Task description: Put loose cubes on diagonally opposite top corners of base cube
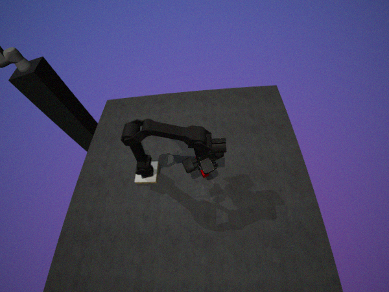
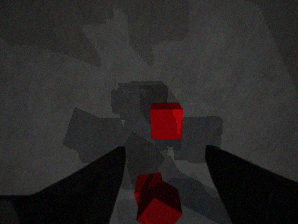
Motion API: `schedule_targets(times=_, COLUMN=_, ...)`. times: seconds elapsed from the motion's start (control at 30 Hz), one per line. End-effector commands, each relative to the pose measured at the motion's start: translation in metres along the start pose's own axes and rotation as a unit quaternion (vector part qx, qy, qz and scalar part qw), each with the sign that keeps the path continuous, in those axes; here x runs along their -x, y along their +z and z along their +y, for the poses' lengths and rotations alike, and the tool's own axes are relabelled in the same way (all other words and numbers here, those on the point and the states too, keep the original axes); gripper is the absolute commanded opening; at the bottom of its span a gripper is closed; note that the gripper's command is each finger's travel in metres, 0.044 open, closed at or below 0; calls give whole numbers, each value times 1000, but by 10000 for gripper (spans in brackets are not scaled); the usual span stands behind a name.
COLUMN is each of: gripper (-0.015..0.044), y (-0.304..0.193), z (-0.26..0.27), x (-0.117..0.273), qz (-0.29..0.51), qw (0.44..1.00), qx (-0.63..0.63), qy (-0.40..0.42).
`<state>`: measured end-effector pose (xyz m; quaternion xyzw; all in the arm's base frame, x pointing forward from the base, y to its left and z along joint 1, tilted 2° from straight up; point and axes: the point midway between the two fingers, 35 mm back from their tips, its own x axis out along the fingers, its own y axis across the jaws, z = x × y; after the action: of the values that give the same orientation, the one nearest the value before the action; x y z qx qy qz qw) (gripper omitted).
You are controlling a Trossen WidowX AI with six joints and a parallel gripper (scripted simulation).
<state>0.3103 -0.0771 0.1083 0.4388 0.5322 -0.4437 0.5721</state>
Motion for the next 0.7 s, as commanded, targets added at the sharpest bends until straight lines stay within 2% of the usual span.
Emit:
schedule_targets(times=0.0, gripper=265, y=-2, z=-4, x=-28, qz=5, qw=1000, qx=-4, qy=-9)
schedule_targets(times=0.67, gripper=265, y=-2, z=-4, x=-51, qz=5, qw=1000, qx=-4, qy=-9)
